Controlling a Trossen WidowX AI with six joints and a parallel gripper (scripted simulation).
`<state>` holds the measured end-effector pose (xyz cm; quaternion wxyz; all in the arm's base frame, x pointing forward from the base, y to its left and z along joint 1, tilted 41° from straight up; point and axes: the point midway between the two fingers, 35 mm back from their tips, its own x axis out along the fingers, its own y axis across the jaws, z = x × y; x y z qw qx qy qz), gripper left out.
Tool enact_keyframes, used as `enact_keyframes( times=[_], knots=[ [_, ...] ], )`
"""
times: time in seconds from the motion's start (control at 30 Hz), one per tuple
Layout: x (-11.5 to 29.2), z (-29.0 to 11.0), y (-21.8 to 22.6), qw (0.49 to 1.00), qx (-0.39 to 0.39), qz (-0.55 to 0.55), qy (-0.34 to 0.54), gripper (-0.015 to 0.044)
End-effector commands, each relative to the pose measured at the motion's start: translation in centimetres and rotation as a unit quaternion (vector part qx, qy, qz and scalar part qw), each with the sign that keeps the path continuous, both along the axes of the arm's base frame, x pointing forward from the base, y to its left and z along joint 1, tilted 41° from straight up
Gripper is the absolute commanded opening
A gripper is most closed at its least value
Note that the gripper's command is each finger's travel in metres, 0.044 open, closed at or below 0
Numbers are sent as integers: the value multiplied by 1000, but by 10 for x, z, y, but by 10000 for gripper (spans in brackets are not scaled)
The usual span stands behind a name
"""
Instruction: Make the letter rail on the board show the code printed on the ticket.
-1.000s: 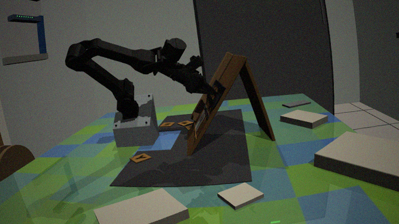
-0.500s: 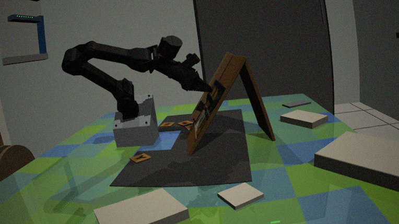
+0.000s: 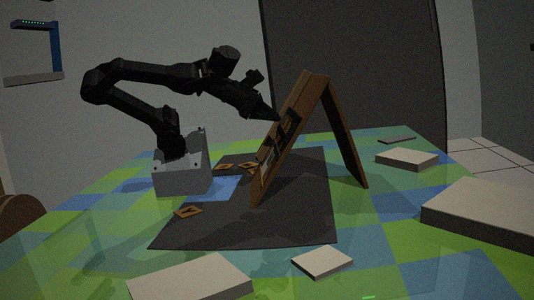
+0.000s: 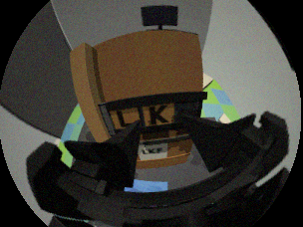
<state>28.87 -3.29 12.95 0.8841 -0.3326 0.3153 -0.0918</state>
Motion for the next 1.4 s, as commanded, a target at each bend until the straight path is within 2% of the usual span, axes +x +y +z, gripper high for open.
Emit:
enact_keyframes(
  times=[0.0, 1.03, 1.37],
  knots=[
    [-3, 2, 1, 1000, 0, -3, -1, 295],
    [-13, 10, 4, 1000, 0, -3, -1, 295],
    [-13, 7, 5, 1000, 0, 0, 2, 32]
  ],
)
